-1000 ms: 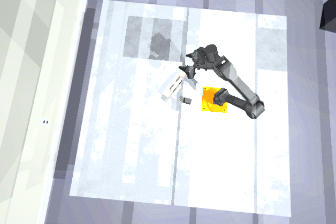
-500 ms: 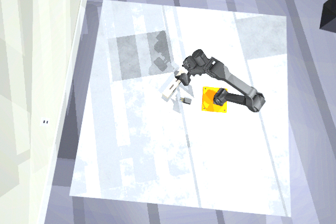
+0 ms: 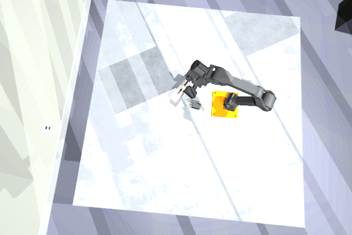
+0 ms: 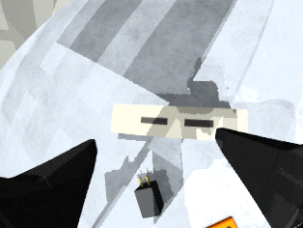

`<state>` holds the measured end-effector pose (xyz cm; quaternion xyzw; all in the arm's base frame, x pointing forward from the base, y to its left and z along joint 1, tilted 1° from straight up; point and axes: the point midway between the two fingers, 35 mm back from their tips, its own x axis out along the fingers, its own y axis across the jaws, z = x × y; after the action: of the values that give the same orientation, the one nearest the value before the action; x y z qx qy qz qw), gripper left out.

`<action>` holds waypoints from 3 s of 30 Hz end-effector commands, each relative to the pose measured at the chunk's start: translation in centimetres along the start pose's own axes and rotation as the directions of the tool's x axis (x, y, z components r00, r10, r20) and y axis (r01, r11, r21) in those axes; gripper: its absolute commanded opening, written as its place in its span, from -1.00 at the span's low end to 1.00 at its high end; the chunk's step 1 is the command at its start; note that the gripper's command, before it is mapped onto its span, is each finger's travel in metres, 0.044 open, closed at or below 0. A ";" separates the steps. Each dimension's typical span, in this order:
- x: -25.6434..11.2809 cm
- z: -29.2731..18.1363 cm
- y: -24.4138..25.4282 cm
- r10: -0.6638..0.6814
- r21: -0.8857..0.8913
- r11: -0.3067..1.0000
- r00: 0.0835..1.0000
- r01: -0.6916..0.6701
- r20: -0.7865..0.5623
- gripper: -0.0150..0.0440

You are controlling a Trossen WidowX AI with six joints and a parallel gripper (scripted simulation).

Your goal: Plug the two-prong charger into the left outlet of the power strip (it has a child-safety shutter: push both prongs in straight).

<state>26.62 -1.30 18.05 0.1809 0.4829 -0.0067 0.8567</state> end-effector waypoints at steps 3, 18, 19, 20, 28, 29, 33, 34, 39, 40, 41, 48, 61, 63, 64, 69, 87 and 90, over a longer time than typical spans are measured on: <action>1.2 -1.6 0.7 -0.020 -0.018 1.000 0.995 0.018 -0.093 1.00; 3.4 -6.4 2.2 -0.115 -0.124 0.989 0.938 0.078 -0.328 1.00; 3.5 -6.8 2.3 -0.123 -0.133 0.988 0.932 0.082 -0.341 1.00; 3.6 -7.1 2.3 -0.132 -0.143 0.986 0.926 0.086 -0.355 1.00; 4.1 -9.5 2.8 -0.209 -0.225 0.967 0.869 0.117 -0.449 1.00; 4.1 -9.8 2.9 -0.219 -0.236 0.964 0.861 0.120 -0.459 1.00; 4.2 -10.9 3.0 -0.262 -0.280 0.951 0.829 0.133 -0.494 1.00; 4.2 -11.2 3.1 -0.273 -0.292 0.947 0.821 0.136 -0.501 1.00; 4.2 -11.9 3.2 -0.300 -0.320 0.936 0.800 0.144 -0.519 1.00; 4.3 -11.9 3.2 -0.300 -0.320 0.936 0.800 0.144 -0.519 1.00; 4.3 -11.9 3.2 -0.300 -0.320 0.936 0.800 0.144 -0.519 1.00; 5.3 -12.4 3.0 -0.300 -0.320 0.936 0.800 0.144 -0.519 1.00; 6.7 -13.1 2.6 -0.300 -0.320 0.936 0.800 0.144 -0.519 1.00; 7.0 -13.2 2.5 -0.300 -0.320 0.936 0.800 0.144 -0.519 1.00; 7.1 -13.3 2.4 -0.300 -0.320 0.936 0.800 0.144 -0.519 1.00; 7.8 -13.7 2.2 -0.300 -0.320 0.936 0.800 0.144 -0.519 1.00; 9.4 -14.6 1.7 -0.294 -0.320 0.938 0.803 0.137 -0.518 0.73; 9.4 -14.6 1.7 -0.294 -0.320 0.938 0.803 0.137 -0.518 0.47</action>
<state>19.92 6.43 3.94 0.0014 0.7258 0.0132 0.6878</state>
